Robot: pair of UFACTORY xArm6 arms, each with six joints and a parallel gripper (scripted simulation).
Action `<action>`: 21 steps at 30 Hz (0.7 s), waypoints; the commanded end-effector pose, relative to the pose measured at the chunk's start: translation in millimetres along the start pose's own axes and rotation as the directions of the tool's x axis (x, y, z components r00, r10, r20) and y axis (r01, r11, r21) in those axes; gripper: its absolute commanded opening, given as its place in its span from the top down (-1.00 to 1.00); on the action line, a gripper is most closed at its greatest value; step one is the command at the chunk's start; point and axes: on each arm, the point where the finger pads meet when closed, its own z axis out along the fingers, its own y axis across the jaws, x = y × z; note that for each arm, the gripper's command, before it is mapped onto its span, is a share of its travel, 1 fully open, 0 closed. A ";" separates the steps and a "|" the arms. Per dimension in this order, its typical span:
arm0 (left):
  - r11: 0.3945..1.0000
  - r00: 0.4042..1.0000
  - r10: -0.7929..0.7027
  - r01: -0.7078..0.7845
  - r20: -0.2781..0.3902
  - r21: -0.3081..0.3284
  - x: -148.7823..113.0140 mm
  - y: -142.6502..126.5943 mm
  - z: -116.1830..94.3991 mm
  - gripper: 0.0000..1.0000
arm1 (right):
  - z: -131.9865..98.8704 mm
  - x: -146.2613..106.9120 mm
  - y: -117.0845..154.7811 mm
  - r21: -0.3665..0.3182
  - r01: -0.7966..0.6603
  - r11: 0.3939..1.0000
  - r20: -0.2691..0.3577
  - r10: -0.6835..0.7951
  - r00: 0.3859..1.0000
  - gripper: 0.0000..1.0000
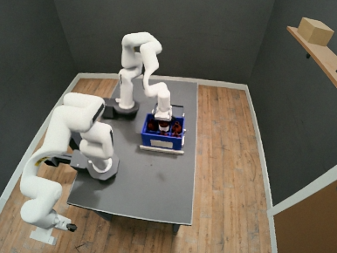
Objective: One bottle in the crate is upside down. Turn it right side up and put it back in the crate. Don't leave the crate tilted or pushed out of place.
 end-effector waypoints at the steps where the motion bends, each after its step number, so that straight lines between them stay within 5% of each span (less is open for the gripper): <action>1: 1.000 1.000 0.000 0.000 -0.002 0.003 0.8 -1.3 0.4 -0.89 | -1.7 1.0 0.1 0.000 0.000 1.000 -0.004 0.000 1.000 -1.00; 21: 1.000 1.000 0.000 0.000 -0.002 0.003 0.8 -1.3 0.9 -0.85 | -1.7 1.0 0.1 0.000 0.000 1.000 -0.004 0.000 1.000 -1.00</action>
